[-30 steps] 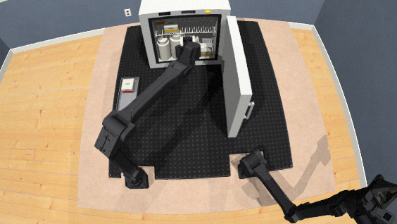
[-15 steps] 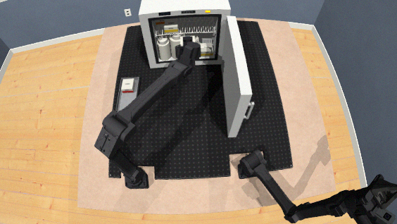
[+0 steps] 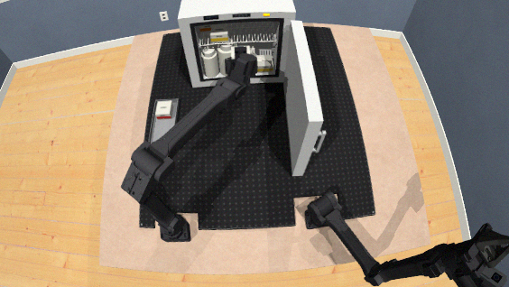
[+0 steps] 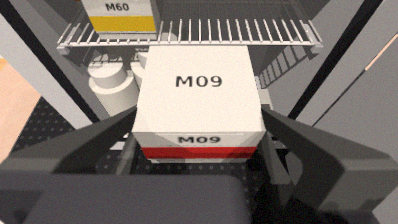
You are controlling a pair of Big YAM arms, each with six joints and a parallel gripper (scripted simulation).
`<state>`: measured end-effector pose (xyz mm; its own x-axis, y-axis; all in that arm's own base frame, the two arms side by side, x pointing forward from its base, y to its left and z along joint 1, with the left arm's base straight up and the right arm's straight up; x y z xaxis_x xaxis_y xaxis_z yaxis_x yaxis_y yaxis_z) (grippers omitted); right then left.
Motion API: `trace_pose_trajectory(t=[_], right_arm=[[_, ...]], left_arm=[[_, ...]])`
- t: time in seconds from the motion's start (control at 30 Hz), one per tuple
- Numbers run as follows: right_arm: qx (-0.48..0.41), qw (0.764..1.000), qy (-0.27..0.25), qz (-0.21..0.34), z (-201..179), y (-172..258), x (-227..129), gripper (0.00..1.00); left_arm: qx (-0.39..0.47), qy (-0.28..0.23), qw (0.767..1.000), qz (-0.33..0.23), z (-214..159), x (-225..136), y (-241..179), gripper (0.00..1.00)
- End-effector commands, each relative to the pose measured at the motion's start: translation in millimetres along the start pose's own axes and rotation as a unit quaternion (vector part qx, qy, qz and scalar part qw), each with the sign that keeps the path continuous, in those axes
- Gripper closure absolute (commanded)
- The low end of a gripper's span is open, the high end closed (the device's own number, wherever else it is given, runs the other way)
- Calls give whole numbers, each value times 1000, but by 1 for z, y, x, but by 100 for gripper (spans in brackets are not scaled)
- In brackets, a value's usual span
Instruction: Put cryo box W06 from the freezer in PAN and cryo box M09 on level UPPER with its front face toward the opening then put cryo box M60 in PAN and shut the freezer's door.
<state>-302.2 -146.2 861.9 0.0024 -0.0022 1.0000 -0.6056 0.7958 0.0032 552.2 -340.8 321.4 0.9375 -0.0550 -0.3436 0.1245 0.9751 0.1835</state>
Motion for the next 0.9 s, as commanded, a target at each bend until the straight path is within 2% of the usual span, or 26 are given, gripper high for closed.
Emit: trace_pose_trajectory(t=[0.0,0.4,0.87], right_arm=[[-5,1000,15,-2,-14,-2,3,100],[-5,1000,15,-2,-14,-2,3,100],[-5,1000,15,-2,-14,-2,3,100]], left_arm=[[-27,-25,999,6,40,0,7,23],[-23,-25,999,3,44,0,8,23],[-13,-22,1000,4,45,23,9,23]])
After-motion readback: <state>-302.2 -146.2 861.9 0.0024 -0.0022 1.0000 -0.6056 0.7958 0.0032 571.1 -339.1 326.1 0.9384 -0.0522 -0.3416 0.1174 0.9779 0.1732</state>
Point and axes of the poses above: on each arm, the point where the finger pads meet when closed, its own x axis out along the fingers, its own y axis across the jaws, z = x × y, the point moved 2 cm from there along -x, back along the fingers, and after that the axes turned 11 degrees about x, right-handed, at the moved point
